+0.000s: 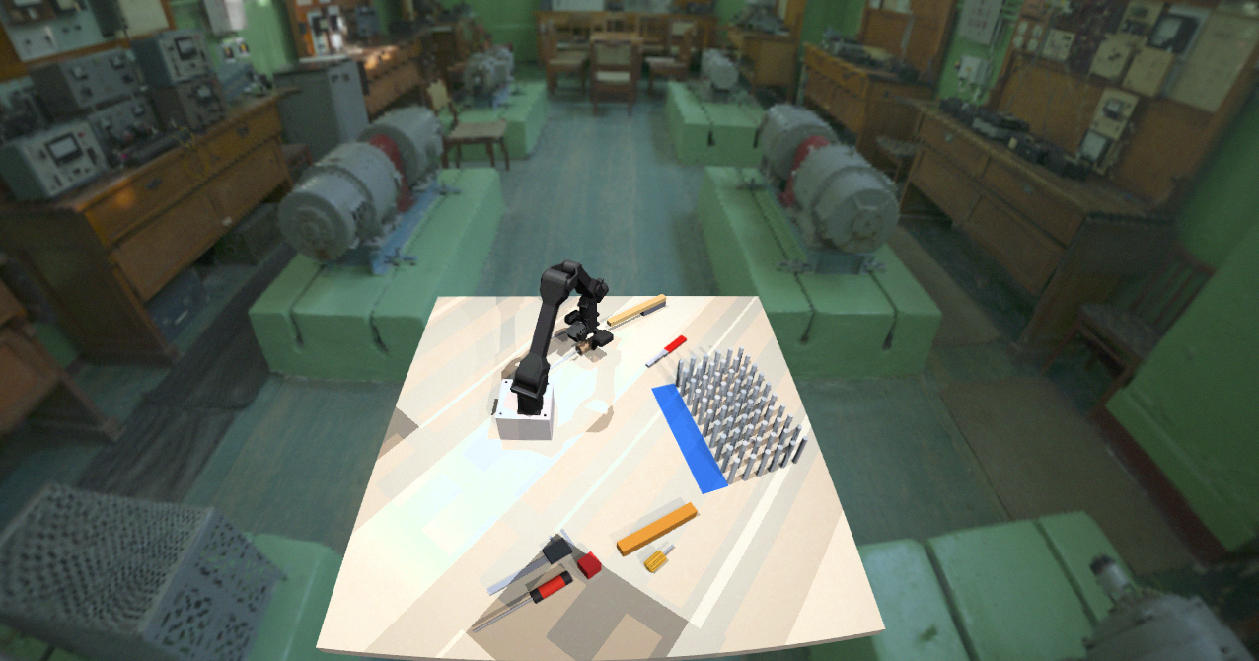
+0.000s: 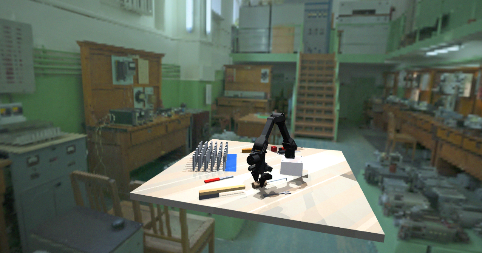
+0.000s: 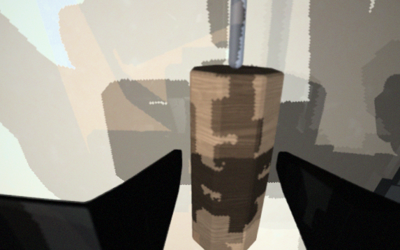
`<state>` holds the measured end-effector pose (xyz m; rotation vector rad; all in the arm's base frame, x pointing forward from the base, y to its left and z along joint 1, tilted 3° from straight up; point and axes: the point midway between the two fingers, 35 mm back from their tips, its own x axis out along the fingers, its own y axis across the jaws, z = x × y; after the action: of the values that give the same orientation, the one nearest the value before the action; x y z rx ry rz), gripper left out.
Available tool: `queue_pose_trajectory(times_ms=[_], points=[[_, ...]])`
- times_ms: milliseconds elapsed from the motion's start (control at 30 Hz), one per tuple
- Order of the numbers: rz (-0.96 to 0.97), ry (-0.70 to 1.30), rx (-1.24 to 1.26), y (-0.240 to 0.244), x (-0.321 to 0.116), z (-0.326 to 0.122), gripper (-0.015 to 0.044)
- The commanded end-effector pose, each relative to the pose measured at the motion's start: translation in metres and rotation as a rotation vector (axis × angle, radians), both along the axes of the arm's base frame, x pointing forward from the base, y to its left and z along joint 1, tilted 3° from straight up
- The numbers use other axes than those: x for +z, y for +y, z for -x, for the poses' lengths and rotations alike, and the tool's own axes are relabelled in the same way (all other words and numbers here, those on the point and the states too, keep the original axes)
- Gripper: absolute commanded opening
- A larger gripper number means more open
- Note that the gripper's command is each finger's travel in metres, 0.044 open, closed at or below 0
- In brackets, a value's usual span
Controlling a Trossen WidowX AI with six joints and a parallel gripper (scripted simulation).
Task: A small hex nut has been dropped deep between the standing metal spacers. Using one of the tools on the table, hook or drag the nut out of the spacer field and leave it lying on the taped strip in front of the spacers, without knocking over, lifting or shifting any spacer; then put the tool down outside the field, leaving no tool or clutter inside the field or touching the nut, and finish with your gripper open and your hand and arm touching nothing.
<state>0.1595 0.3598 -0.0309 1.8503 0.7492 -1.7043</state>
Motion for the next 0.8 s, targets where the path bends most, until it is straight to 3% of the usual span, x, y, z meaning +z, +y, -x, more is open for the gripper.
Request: queue_pose_trajectory(times_ms=[0, 300, 467, 600, 767], points=[[0.01, 0.001, 0.003, -0.002, -0.004, 0.0, 0.0195], [0.01, 0.001, 0.003, -0.002, -0.004, 0.0, 0.0135], [0.008, 0.0, -0.008, -0.002, 0.022, 0.001, 0.0003], [0.006, 0.001, -0.002, -0.004, 0.052, 0.003, 0.0], [0.006, 0.001, -0.006, -0.004, 0.057, 0.004, 0.0]])
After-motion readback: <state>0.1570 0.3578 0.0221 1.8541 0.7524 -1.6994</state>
